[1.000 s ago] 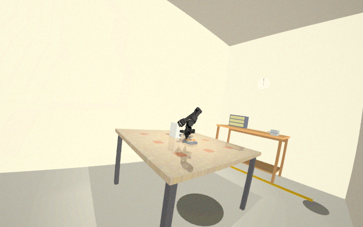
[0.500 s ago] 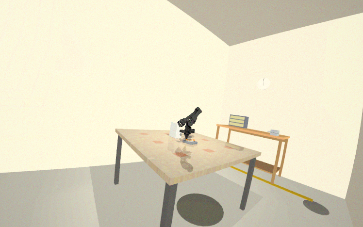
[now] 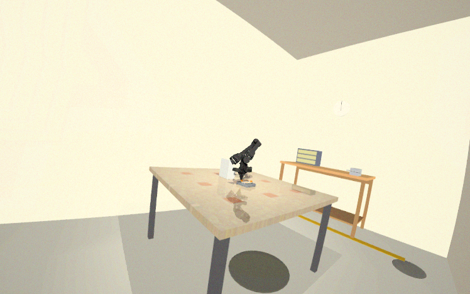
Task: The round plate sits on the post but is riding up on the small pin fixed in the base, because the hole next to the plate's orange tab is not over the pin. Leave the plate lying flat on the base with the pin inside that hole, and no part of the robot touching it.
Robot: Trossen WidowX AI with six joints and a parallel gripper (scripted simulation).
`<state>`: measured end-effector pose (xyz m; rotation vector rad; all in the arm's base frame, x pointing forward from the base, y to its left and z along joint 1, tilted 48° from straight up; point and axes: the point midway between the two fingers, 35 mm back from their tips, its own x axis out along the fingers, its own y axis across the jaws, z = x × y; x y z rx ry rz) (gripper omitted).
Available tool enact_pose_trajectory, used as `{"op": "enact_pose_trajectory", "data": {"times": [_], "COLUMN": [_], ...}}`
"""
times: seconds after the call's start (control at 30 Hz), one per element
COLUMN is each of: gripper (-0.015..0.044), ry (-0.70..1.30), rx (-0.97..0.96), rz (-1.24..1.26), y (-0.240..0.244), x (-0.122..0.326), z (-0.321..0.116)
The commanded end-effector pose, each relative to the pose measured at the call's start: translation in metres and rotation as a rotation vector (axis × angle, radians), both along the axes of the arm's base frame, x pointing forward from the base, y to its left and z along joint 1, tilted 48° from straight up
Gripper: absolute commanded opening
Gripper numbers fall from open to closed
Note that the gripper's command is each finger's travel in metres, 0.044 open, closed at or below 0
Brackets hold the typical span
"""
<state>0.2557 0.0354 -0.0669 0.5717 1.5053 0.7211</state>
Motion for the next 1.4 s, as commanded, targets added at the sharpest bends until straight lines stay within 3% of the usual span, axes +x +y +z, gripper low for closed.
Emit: {"op": "enact_pose_trajectory", "data": {"times": [0.0, 1.37], "gripper": [0.0000, 0.0000], "ry": [0.019, 0.020], "rx": [0.006, 0.007], "rz": [0.006, 0.007], "y": [0.004, 0.019], "x": [-0.008, -0.022], "z": [0.001, 0.019]}}
